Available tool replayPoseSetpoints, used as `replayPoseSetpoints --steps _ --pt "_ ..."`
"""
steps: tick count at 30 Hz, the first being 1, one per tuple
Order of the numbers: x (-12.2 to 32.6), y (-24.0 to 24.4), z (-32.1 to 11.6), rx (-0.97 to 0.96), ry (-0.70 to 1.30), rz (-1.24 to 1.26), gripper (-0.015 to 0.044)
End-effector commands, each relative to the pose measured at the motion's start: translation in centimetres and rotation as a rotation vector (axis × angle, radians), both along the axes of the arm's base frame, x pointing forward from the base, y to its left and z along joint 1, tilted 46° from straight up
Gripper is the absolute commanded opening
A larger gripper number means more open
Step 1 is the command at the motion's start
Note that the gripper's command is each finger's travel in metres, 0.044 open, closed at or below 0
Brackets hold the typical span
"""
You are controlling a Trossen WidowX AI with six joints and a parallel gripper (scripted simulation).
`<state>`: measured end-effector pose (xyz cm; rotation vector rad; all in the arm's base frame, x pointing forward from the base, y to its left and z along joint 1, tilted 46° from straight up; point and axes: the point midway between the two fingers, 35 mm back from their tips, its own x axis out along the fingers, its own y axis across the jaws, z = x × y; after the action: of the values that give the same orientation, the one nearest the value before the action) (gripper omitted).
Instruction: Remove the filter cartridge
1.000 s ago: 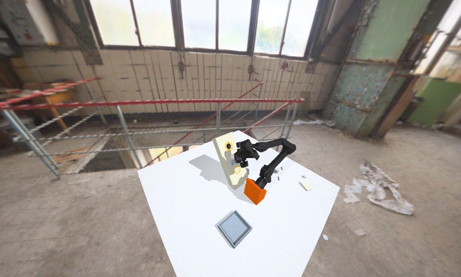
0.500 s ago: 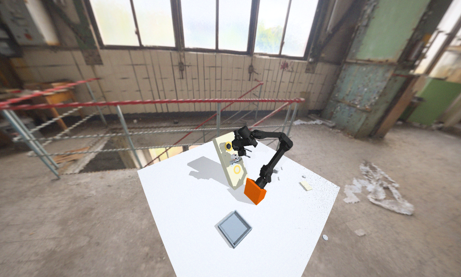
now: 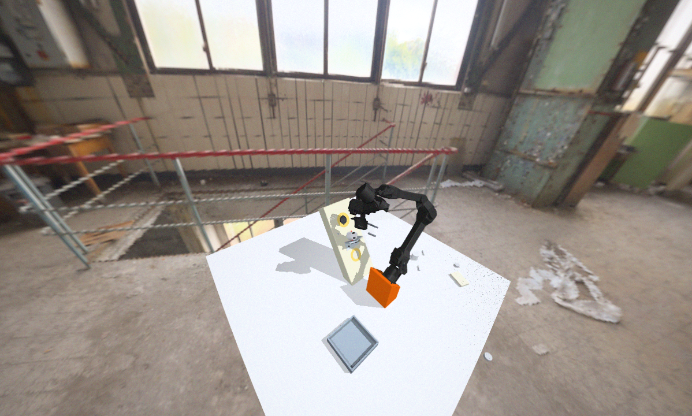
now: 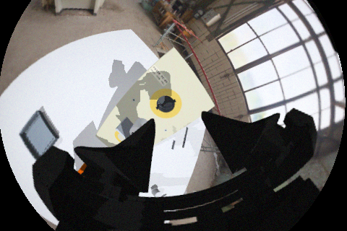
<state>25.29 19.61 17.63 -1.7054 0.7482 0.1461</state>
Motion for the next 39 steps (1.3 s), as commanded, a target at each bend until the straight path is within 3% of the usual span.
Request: replayPoseSetpoints --steps 1,9,39 --pt "-0.8 -2.9 -3.0 0.275 -0.071 -0.302 0.0305" --pt "-2.8 -7.1 -6.2 0.624 -0.272 -0.778 0.0305" --pt "-1.2 -8.7 -8.1 0.632 -0.276 -0.789 0.0305"
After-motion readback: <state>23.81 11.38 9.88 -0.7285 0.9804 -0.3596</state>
